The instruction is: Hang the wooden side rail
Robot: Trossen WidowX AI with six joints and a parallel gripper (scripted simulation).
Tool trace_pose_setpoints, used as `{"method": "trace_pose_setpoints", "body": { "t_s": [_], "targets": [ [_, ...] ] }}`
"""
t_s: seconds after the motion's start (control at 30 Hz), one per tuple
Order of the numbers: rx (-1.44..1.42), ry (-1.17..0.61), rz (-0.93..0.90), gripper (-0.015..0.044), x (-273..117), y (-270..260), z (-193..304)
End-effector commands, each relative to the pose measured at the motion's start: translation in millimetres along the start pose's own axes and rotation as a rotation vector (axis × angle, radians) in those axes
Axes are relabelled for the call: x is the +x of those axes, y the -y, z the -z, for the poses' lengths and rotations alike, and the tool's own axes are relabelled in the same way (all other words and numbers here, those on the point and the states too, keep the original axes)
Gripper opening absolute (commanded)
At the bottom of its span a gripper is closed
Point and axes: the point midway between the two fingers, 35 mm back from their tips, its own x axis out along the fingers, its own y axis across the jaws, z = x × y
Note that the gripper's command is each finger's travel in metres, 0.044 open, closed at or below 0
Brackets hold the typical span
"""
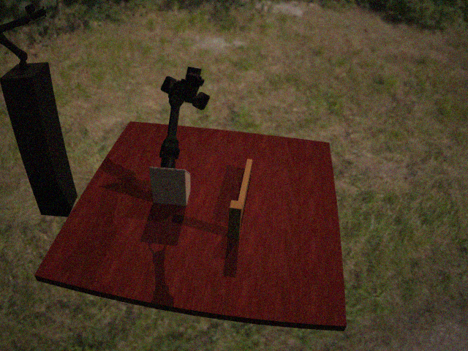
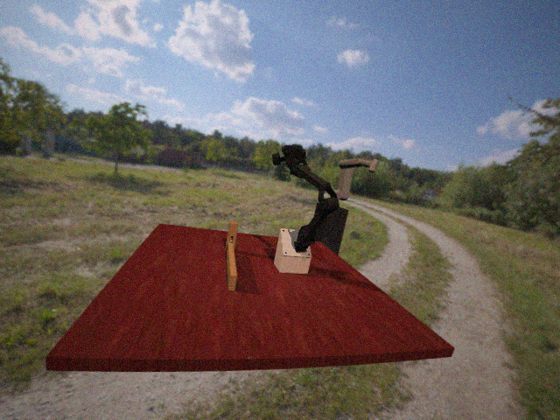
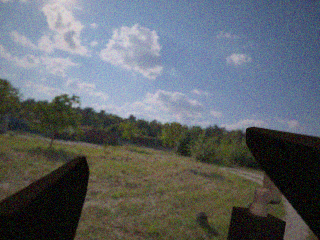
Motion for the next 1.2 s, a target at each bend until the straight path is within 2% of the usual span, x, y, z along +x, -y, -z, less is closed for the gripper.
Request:
{"method": "trace_pose_setpoints", "body": {
  "t_s": [0.0, 0.3, 0.6, 0.9, 1.17],
  "targets": [
    [-0.430, -0.034, -0.210, 0.0440, 5.8, -65.4, 40.5],
    [-1.053, 0.060, -0.536, 0.0440, -8.0, -153.2, 103.2],
    [-1.614, 0.327, -0.860, 0.0440, -44.8, -225.4, 172.3],
    [-2.068, 0.796, -1.138, 0.0440, -99.6, -275.4, 243.6],
    [-2.313, 1.393, -1.288, 0.0440, -158.1, -298.6, 304.2]
  ]
}}
